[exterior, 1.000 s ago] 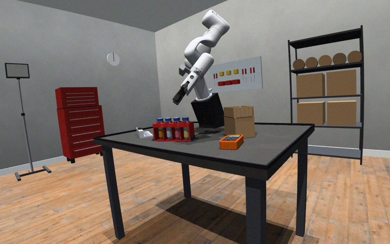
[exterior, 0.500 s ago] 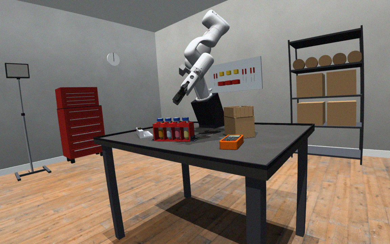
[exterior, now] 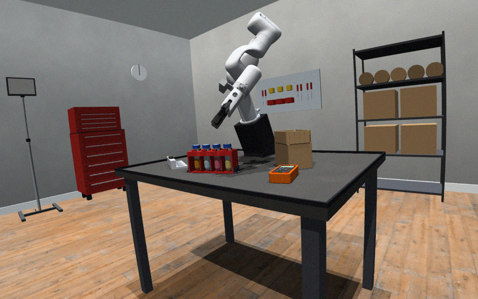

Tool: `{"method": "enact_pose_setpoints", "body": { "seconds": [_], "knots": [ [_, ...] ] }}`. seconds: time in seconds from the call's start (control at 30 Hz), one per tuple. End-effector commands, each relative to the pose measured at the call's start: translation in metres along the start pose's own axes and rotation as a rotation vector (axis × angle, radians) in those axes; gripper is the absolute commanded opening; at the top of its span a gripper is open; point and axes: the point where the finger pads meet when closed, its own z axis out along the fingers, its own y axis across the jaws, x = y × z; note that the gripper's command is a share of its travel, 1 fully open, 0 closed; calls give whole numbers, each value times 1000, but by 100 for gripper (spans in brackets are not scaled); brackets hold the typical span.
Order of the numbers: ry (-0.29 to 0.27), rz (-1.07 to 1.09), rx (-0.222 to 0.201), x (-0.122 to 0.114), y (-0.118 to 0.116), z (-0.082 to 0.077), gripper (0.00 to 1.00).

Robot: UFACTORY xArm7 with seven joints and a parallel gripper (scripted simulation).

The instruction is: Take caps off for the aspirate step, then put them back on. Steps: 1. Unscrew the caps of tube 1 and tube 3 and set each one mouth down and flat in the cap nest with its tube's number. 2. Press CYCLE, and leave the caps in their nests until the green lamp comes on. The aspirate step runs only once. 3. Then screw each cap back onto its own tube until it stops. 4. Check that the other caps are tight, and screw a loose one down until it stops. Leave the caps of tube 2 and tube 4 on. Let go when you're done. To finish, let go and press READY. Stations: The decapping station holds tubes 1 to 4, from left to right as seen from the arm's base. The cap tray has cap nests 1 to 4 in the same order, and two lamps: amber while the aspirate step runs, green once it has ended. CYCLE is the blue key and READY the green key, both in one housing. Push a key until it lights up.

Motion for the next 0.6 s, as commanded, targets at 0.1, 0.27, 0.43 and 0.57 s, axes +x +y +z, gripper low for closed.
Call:
{"method": "enact_pose_setpoints", "body": {
  "seconds": [0.1,0.27,0.43,0.57],
  "knots": [
    [-15,-81,15,15,-15,-9,46],
    [-37,-212,36,35,-26,-17,46],
    [-49,-279,45,46,-30,-21,46],
    [-66,-380,60,60,-34,-24,46]
  ]
}}
